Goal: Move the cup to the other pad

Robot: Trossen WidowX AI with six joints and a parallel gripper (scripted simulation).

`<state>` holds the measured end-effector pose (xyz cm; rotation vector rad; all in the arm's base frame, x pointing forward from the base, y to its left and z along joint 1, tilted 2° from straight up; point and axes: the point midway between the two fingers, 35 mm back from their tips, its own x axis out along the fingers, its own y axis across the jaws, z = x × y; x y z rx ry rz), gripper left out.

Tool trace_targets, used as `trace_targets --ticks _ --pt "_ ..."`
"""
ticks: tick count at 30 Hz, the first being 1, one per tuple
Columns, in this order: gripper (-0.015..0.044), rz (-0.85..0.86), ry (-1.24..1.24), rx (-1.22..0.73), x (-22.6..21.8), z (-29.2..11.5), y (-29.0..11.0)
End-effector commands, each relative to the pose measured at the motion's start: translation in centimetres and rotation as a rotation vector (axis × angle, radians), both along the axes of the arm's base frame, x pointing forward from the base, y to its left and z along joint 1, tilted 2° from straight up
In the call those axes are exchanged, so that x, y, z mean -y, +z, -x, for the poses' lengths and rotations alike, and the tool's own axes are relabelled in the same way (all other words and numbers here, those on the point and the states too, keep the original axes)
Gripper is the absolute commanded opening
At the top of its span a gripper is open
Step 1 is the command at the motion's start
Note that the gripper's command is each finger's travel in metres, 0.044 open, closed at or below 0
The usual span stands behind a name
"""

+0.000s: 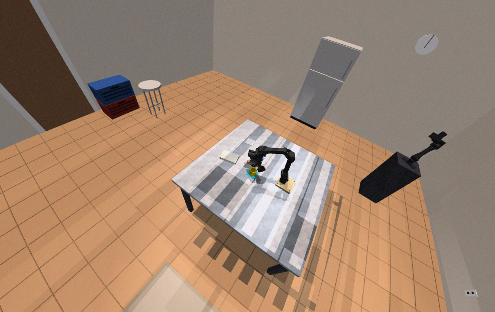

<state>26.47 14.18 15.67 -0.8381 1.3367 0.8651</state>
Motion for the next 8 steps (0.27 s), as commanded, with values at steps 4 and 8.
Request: trace_targets --ticks 4,8 --pt "0.044 0.004 -0.005 0.004 0.0 0.1 2.2" --pt "0.044 -0.002 0.0 0.003 0.0 0.1 1.9"
